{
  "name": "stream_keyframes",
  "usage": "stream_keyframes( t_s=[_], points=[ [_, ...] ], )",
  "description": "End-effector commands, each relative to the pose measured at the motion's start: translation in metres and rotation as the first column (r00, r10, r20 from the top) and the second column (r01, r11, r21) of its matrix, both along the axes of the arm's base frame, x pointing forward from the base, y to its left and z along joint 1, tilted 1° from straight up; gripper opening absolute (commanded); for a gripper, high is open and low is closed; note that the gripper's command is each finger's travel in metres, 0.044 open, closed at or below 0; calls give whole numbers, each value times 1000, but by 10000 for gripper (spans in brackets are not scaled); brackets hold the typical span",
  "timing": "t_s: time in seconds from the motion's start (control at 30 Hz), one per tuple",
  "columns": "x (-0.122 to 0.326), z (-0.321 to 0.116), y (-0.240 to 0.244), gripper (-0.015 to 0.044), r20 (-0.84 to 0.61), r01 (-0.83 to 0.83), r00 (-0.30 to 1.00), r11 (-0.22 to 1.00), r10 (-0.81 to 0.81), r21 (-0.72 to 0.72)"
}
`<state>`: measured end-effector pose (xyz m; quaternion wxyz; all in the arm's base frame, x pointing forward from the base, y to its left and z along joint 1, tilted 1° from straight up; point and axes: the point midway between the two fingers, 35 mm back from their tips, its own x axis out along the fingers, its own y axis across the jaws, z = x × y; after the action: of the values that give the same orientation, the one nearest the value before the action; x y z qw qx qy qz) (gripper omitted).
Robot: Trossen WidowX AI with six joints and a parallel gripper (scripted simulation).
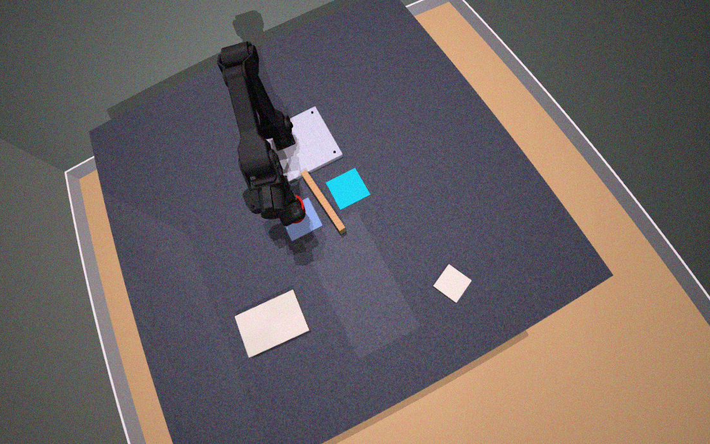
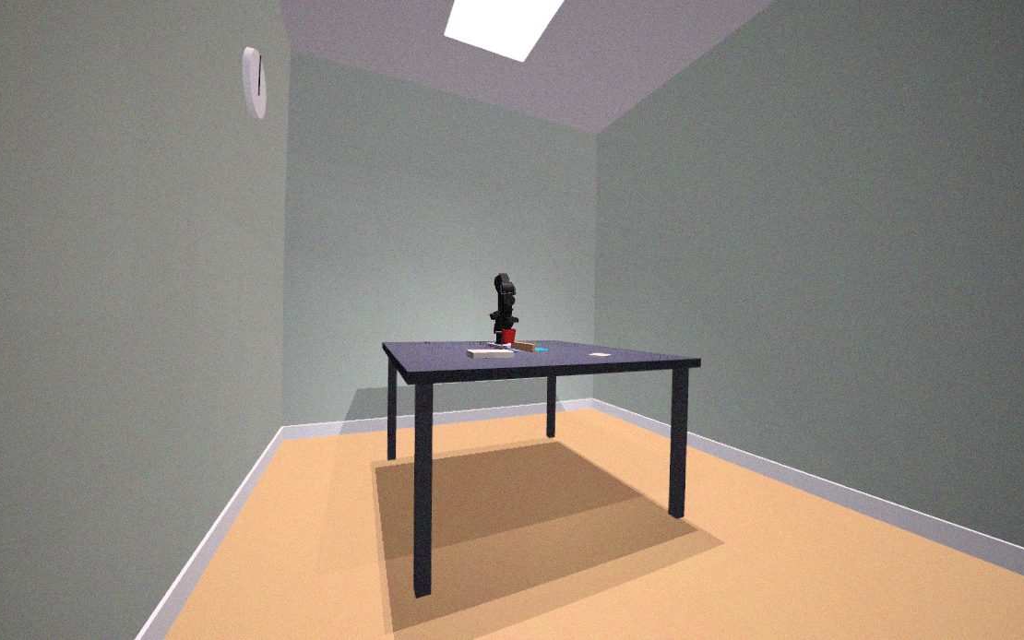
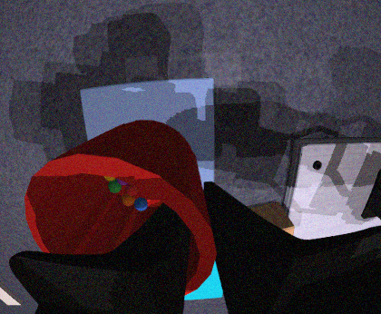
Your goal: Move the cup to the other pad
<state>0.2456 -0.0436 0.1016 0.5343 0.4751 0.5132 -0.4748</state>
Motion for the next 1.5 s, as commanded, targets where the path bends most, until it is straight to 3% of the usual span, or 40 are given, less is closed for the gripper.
stream_keyframes(
  t_s=[0.0, 0.93, 1.47],
  points=[
    [0, 16, 0, 0, 8, 1, 1000, 1000, -1, 3],
    [-1, 21, -1, 0, 5, 4, 1000, 1000, -4, -1],
    [-5, 22, 25, 0, 7, 2, 1000, 1000, -2, 4]
  ],
)
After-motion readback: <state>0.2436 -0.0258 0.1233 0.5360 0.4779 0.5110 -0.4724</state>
